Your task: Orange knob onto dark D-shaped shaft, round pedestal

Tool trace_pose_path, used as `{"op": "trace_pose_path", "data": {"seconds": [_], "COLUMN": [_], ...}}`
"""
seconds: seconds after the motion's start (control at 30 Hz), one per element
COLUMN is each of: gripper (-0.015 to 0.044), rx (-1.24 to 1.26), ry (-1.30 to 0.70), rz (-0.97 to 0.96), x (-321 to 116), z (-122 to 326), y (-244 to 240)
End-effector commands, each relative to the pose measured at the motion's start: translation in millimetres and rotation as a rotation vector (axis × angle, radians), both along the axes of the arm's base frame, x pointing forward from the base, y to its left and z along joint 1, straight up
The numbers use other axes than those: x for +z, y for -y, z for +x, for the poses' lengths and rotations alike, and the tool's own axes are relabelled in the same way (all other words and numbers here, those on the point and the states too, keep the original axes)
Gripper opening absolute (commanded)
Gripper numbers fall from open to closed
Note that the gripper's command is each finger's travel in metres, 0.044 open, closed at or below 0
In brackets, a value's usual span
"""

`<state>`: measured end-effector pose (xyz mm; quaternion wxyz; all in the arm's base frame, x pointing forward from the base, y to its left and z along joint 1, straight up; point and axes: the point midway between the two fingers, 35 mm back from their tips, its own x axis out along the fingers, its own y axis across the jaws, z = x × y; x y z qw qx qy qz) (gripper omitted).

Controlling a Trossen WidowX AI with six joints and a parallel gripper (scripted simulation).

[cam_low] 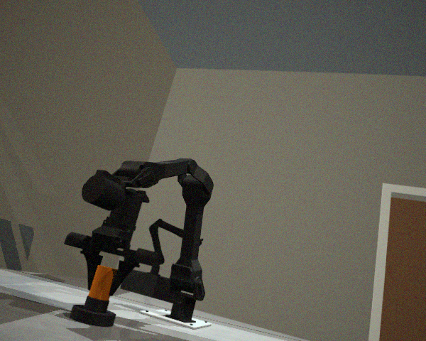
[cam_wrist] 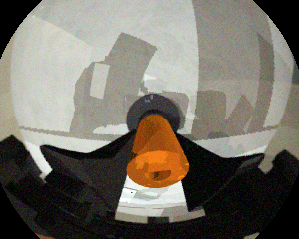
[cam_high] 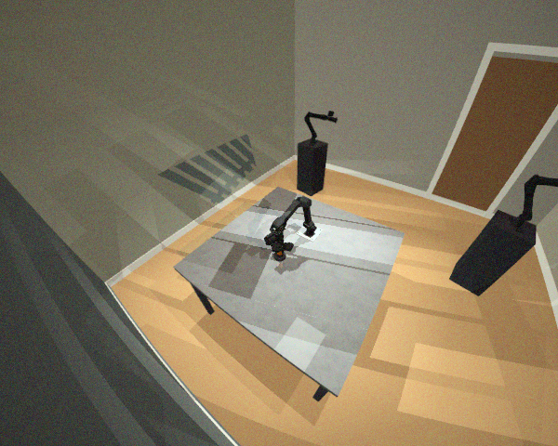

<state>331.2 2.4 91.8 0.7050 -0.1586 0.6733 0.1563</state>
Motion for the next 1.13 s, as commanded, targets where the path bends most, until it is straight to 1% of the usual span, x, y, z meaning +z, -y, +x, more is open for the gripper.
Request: {"op": "trace_pose_path", "data": {"seconds": [0.0,0.27,0.57,0.63,0.83,0.9,1.1], "gripper": [0.0236,0.044,0.044,0.044,0.044,0.044,0.044], "rx": [0.0,0.0,0.0,0.0,0.0,0.0,0.0], "ry": [0.0,0.0,0.0,0.0,0.0,0.0,0.0], "rz": [0.0,0.0,0.0,0.0,0.0,0.0,0.0], "x": [0,0,2,17,88,95,96], "z": [0,0,0,2,-2,-1,0], "y": [0,0,0,0,0,0,0]}}
